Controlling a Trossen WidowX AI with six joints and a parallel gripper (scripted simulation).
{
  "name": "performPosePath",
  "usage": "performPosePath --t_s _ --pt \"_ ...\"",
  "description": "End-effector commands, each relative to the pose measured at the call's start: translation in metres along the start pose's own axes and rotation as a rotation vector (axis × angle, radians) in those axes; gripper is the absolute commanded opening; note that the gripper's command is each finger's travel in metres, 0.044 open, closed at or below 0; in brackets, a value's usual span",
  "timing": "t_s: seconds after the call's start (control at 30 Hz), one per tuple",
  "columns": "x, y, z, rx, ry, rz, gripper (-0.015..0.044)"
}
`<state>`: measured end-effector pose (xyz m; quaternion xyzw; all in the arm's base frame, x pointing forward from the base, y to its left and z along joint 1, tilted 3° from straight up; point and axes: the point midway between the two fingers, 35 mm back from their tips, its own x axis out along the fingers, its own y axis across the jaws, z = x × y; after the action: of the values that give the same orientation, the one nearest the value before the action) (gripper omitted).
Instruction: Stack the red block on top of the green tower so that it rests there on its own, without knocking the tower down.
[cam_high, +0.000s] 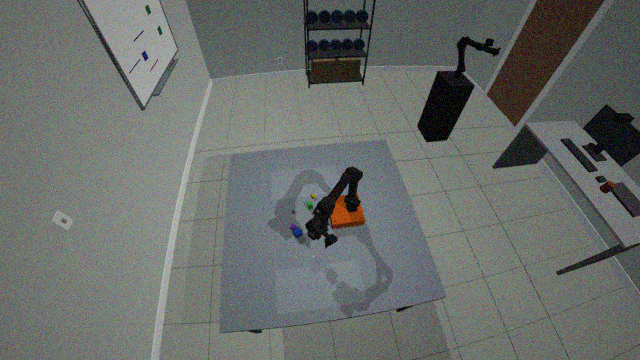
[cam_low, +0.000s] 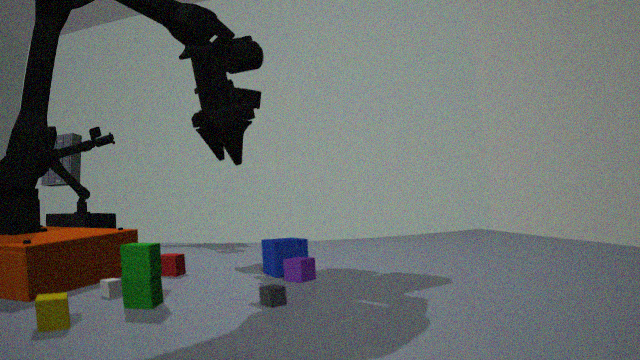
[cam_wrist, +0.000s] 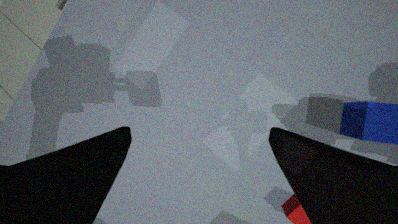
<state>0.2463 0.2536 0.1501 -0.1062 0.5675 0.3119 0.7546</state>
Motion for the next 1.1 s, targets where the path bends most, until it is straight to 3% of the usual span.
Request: performPosePath --t_s 0.0,0.23,0.4,0.77,1.07 --pt "0.009 -0.050 -0.035 0.201 0.076 -0.111 0.0440" --pt "0.015 -0.111 -0.097 0.495 0.181 -0.272 0.0440" --pt "0.015 -0.126 -0.137 0.633 0.233 -0.347 0.0440" --pt "0.015 -0.126 -0.138 0.638 0.235 -0.350 0.0440" --pt "0.055 -0.137 -0.152 0.638 0.235 -0.350 0.0440"
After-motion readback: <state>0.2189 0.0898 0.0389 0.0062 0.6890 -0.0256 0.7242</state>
